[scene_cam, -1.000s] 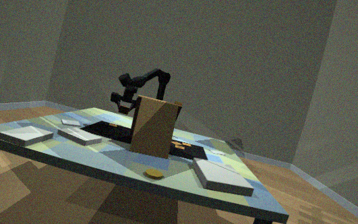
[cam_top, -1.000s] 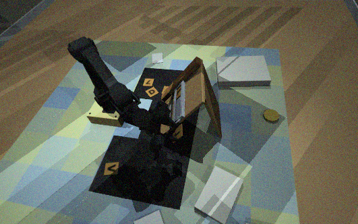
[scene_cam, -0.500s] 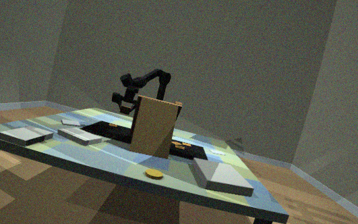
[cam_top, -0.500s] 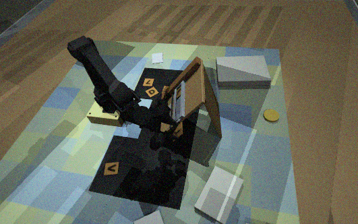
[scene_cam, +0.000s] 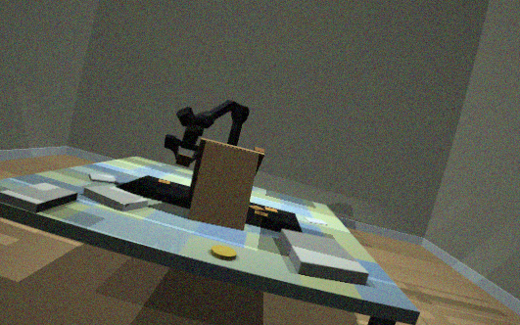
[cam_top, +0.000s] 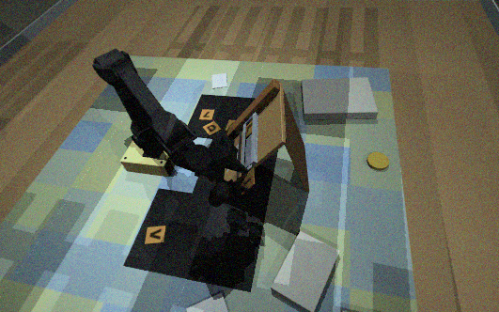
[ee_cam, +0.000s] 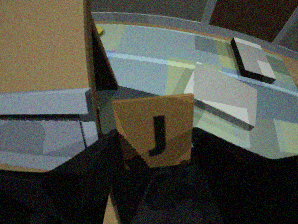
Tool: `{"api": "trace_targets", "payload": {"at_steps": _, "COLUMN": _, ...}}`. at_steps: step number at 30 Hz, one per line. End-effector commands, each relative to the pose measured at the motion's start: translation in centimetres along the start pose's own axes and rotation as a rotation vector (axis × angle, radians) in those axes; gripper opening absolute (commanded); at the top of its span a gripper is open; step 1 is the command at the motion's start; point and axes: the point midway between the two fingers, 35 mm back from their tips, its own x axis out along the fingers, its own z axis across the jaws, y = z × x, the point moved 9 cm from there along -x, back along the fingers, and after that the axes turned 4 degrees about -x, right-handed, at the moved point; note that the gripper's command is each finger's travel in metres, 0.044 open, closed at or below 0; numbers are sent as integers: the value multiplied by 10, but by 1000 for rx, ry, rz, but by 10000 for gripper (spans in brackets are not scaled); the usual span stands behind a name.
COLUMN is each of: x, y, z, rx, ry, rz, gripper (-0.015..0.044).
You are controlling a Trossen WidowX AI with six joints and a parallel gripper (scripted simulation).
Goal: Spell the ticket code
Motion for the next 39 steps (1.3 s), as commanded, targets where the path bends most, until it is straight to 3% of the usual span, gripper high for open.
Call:
{"api": "trace_targets", "payload": {"at_steps": 1, "x": 0, "y": 0, "z": 2, "rx": 4, "ry": 5, "rz": 0, "gripper": 0}}
{"api": "trace_targets", "payload": {"at_steps": 39, "x": 0, "y": -2, "z": 21, "rx": 5, "ry": 4, "rz": 0, "gripper": 0}}
